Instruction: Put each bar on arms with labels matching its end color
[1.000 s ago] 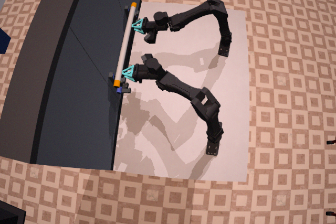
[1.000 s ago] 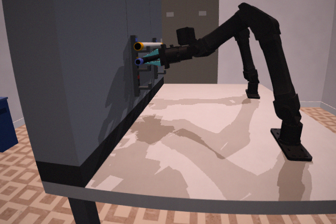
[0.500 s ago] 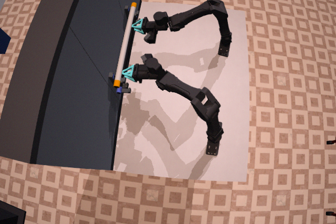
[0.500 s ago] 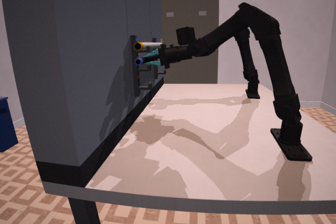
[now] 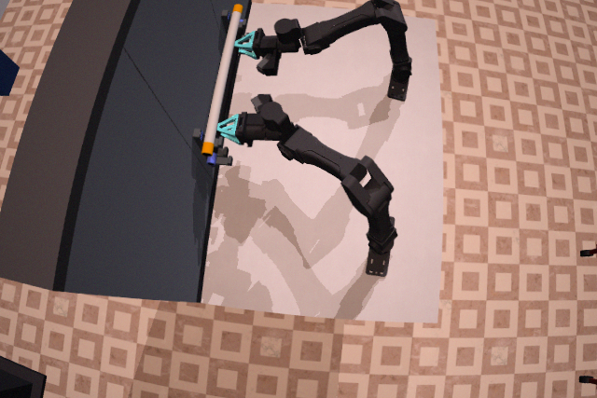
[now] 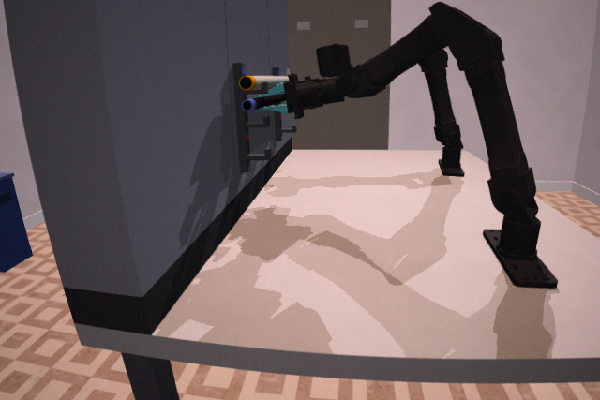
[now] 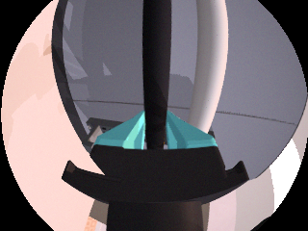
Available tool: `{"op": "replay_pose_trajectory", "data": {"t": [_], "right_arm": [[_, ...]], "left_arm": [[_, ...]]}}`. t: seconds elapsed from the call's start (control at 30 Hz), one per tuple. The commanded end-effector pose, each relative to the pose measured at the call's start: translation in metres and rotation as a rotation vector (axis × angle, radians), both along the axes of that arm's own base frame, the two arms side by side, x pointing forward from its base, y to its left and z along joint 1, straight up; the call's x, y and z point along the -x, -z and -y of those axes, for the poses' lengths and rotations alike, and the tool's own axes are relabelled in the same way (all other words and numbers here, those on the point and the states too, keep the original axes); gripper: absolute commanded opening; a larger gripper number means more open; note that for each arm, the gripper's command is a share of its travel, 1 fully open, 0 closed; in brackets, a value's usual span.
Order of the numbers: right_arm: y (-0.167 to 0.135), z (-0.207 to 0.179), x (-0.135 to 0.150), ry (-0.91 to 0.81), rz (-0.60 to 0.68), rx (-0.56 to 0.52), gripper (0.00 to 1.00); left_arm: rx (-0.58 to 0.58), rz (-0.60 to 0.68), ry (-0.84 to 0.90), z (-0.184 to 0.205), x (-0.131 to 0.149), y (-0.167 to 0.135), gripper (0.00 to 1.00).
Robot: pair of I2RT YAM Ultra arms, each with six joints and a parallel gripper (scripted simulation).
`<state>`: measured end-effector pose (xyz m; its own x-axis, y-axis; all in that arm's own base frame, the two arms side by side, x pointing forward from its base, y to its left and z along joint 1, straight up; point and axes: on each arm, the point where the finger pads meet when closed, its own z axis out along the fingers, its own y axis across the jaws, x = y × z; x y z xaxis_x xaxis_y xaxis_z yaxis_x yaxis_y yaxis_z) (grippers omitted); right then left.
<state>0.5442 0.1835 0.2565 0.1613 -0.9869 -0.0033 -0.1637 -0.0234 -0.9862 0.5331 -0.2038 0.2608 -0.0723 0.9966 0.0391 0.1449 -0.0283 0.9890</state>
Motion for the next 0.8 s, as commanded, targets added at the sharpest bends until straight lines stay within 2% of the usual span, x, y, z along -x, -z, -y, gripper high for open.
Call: {"op": "replay_pose_trajectory", "data": {"t": [0.0,0.77], "right_arm": [[-0.069,0.003,0.006,0.001,0.160,-0.021,0.00],[-0.063,0.006,0.023,0.001,0.159,-0.022,0.00]], "left_arm": [[0.025,0.142,-0.005,-0.002,0.009,-0.064,0.00],[0.024,0.142,-0.005,0.000,0.026,-0.054,0.00]]}}
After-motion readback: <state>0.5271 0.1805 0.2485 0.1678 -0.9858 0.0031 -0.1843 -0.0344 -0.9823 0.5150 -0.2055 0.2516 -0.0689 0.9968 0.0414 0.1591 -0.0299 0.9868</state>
